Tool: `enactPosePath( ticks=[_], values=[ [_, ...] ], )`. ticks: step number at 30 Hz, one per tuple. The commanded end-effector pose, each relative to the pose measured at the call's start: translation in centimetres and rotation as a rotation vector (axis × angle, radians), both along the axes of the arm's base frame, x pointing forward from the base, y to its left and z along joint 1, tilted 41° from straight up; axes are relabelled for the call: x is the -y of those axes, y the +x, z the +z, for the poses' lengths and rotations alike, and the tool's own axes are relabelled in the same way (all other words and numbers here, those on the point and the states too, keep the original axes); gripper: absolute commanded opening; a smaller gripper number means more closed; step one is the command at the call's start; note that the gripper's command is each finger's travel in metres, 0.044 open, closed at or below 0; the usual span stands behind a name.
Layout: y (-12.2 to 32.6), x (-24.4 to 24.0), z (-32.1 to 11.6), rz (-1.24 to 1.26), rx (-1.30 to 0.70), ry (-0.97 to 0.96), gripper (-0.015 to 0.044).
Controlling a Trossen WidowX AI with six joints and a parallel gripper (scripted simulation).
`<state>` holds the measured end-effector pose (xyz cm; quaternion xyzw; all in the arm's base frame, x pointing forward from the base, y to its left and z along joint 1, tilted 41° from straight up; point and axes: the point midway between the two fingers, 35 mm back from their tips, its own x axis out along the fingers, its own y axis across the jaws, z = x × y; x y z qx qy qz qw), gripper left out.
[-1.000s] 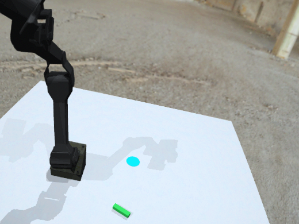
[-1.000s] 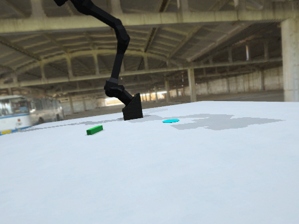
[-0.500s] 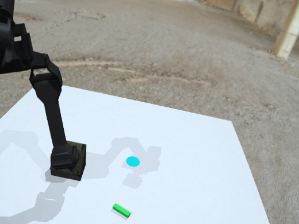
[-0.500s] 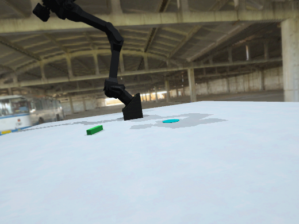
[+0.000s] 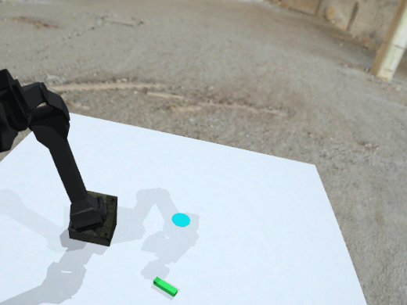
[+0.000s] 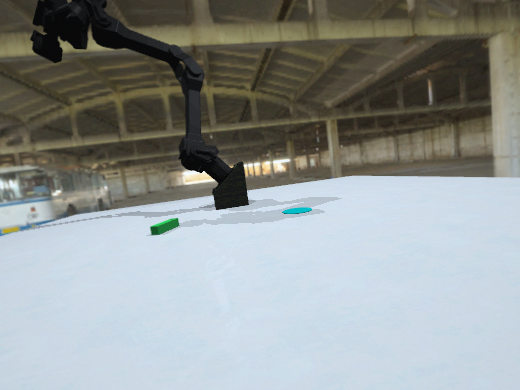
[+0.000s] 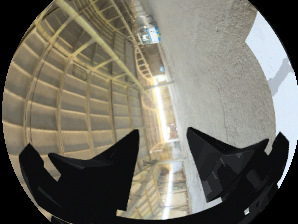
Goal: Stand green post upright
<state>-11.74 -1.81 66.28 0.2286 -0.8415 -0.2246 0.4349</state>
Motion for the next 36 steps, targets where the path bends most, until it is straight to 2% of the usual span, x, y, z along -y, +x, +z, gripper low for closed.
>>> enactPosePath(
  ticks=[1,19,36],
  values=[
    [2.3,3.8,-0.5,0.034,-0.085,0.11,0.0233],
    [12.0,14.3,-5.0,0.179,-0.427,0.464,0.0233],
    [22.3,19.3,-12.3,0.308,-0.825,0.73,0.0233]
  ],
)
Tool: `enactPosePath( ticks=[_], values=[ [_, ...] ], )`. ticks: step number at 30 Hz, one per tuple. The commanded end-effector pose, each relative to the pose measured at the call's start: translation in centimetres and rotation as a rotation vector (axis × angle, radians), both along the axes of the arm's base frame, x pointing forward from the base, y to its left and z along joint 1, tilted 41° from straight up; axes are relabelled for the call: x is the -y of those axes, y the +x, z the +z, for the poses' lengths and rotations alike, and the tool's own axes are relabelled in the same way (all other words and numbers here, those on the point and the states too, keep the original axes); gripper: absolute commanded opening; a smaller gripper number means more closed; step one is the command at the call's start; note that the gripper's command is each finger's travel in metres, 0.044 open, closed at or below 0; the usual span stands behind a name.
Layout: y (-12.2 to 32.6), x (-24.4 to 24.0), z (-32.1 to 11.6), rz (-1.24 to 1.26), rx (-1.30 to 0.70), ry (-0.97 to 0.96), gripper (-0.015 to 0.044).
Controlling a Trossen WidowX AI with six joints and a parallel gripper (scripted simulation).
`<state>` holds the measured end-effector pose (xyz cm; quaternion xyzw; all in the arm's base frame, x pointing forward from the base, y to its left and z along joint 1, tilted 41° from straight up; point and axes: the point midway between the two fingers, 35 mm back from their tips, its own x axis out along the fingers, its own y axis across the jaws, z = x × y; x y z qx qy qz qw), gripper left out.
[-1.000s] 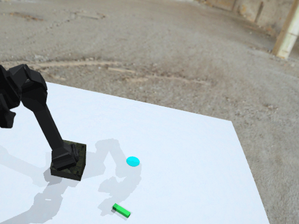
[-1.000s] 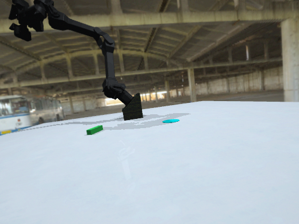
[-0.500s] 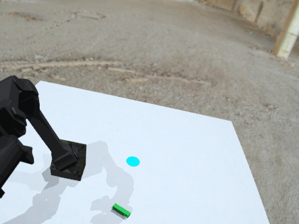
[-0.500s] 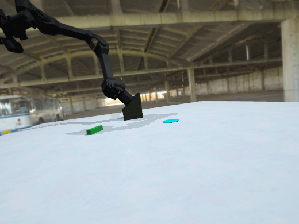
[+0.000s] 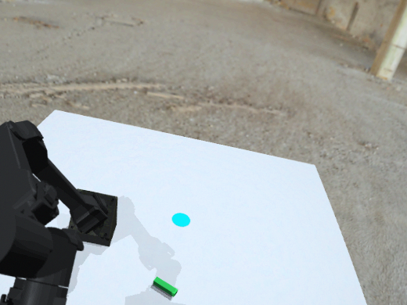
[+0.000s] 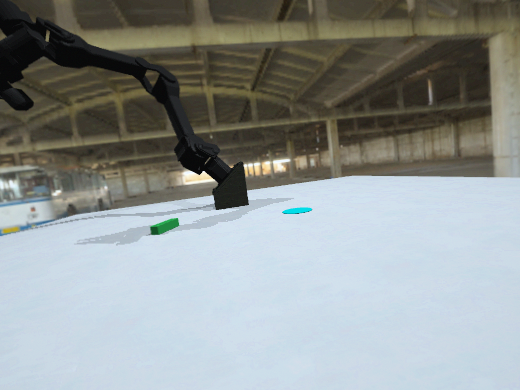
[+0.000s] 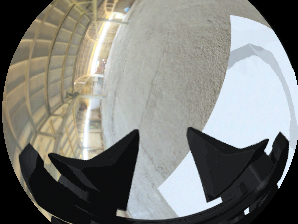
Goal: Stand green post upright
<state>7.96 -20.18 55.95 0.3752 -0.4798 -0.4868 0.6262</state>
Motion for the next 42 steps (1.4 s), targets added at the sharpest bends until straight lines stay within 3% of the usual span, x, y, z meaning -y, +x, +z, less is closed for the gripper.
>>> enactPosePath(
  ticks=[1,23,42],
  values=[
    [3.2,1.1,-2.4,0.05,-0.123,0.069,0.0233],
    [14.3,0.6,-14.3,0.29,-0.686,0.299,0.0233],
    [19.5,-4.0,-24.7,0.49,-1.215,0.401,0.0233]
  ],
)
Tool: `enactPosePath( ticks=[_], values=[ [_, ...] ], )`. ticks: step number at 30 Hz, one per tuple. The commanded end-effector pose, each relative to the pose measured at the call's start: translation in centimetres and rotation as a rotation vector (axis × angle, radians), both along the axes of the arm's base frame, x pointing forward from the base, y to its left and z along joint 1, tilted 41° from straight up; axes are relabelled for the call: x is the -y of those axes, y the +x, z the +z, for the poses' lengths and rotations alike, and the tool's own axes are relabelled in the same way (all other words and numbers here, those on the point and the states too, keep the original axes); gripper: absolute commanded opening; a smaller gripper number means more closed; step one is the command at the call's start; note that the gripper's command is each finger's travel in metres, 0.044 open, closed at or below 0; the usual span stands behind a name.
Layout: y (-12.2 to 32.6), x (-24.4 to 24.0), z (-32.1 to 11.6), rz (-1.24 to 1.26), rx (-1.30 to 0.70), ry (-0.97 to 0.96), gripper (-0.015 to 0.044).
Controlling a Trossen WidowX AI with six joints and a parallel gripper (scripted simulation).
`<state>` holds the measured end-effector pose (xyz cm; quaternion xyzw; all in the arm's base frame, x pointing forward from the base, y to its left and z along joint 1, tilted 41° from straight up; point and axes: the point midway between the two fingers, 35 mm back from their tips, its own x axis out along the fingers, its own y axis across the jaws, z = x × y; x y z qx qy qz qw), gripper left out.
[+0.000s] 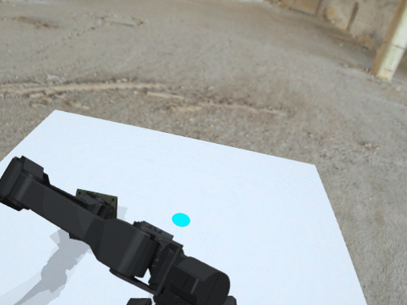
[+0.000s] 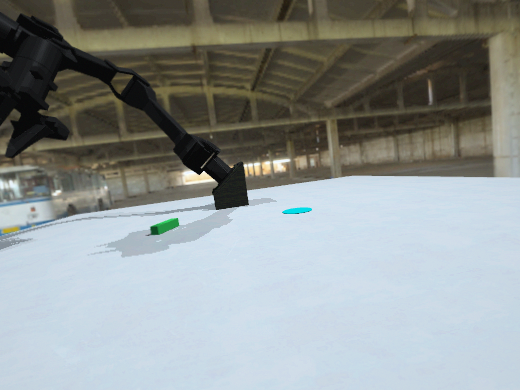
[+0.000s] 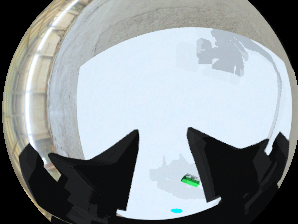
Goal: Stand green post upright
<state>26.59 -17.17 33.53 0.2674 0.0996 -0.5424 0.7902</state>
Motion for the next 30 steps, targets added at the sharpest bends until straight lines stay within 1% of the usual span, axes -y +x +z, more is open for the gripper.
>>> enactPosePath(
  ticks=[1,15,30],
  values=[
    [1.0,-1.3,-2.8,0.066,-0.137,0.022,0.0233],
    [1.6,-5.7,-9.4,0.254,-0.519,0.05,0.0233],
    [0.0,-10.0,-15.0,0.449,-0.934,0.035,0.0233]
  ],
)
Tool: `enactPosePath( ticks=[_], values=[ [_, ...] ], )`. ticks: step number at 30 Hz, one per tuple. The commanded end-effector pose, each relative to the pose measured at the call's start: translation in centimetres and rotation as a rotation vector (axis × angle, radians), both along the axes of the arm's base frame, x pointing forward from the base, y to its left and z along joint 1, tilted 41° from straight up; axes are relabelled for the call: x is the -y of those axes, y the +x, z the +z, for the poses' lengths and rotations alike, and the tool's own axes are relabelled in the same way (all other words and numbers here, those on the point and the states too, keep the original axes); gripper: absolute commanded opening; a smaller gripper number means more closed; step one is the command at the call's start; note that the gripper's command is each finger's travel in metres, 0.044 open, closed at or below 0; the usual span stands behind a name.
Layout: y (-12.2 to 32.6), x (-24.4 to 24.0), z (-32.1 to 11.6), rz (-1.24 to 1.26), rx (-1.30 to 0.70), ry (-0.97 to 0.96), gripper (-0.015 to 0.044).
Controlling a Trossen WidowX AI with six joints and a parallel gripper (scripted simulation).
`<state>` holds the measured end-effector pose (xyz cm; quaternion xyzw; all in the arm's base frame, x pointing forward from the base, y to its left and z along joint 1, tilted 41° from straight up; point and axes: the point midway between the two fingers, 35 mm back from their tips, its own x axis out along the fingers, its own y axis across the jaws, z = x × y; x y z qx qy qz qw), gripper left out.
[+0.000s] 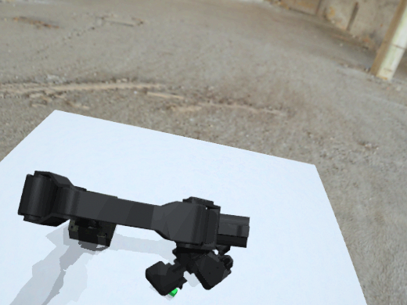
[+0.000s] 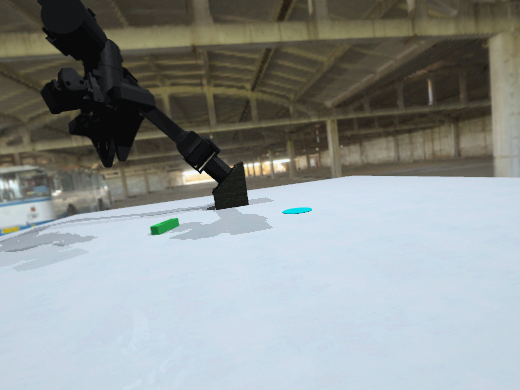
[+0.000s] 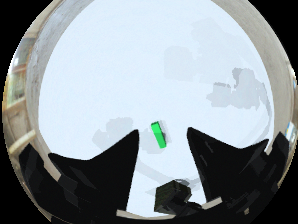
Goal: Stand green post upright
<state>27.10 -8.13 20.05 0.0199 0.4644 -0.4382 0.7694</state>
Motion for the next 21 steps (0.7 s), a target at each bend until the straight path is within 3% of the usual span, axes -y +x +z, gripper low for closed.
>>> enactPosePath(
  ticks=[1,9,18,21],
  values=[
    [-0.7,-1.2,-1.8,0.066,-0.138,-0.007,0.0233],
    [-2.0,-2.8,-3.5,0.158,-0.318,-0.028,0.0233],
    [-2.0,-2.8,-3.7,0.162,-0.326,-0.029,0.0233],
    [-1.5,-1.4,-5.6,0.163,-0.326,-0.023,0.0233]
  ],
)
